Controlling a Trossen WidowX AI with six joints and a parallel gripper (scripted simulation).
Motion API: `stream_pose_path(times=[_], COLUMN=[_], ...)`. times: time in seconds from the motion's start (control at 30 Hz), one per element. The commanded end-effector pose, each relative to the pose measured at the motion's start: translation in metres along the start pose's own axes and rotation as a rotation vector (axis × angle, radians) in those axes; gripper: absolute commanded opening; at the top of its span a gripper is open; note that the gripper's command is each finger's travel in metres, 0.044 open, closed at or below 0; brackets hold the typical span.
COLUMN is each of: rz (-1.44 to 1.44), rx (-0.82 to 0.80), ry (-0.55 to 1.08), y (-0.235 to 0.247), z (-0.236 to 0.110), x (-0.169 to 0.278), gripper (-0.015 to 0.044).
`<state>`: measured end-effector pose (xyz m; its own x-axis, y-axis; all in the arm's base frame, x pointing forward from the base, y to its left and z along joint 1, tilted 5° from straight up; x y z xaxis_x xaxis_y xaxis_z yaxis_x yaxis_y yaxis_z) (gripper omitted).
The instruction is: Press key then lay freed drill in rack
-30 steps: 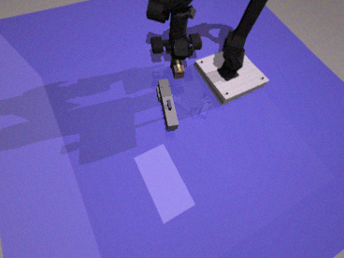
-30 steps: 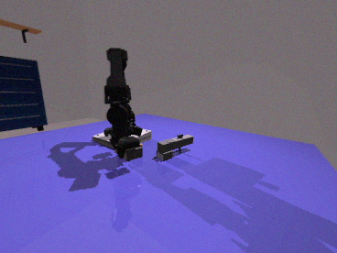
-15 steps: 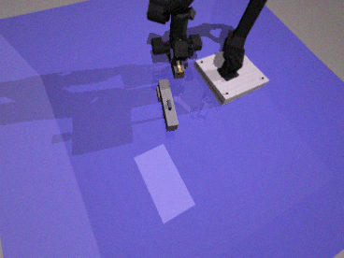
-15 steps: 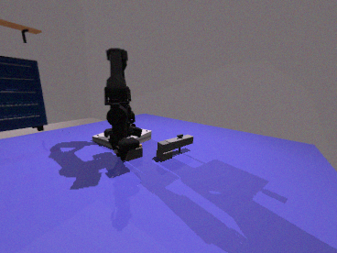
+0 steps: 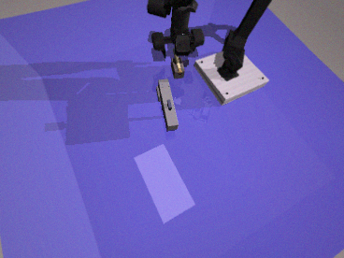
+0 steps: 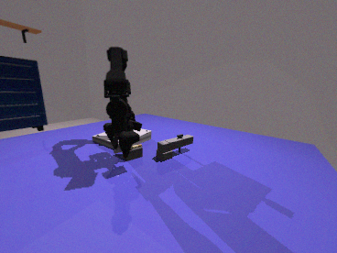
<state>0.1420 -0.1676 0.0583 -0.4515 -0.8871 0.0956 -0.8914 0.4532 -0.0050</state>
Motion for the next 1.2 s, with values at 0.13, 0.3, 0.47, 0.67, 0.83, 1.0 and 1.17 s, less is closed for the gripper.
stream_pose_path(times=[0.13,0.3,0.47,0.67,0.83,1.0,1.17], rz=[0.003,0.003,-0.006,-0.028,-0.059,-0.094,-0.171], rx=[0.008,0.008,0.022,0.123,0.208,0.283,0.339], ry=[-0.002,-0.002,-0.001,-0.035,-0.082,-0.147,-0.241], y=[-0.001,-0.003,-0.008,-0.045,-0.072,-0.091,-0.092], z=[-0.036,-0.056,-0.051,-0.060,-0.069,-0.078,-0.101], x=[0.001,0.001,-0.003,-0.036,-0.075,-0.121,-0.168], gripper=[0.0440,0.0440,0.0440,0.0440,0.0440,0.0440,0.0440])
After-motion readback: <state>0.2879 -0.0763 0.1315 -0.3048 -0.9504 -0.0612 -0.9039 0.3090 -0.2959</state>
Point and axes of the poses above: the point midway between the two fingers, 35 mm back from their tips, its own z axis out along the fingers, its own y axis across the jaws, x = y × z, the point moved 2 cm from there along -z, back along the fingers, and after that the axes turned 8 degrees about z, right-handed, at the moved point
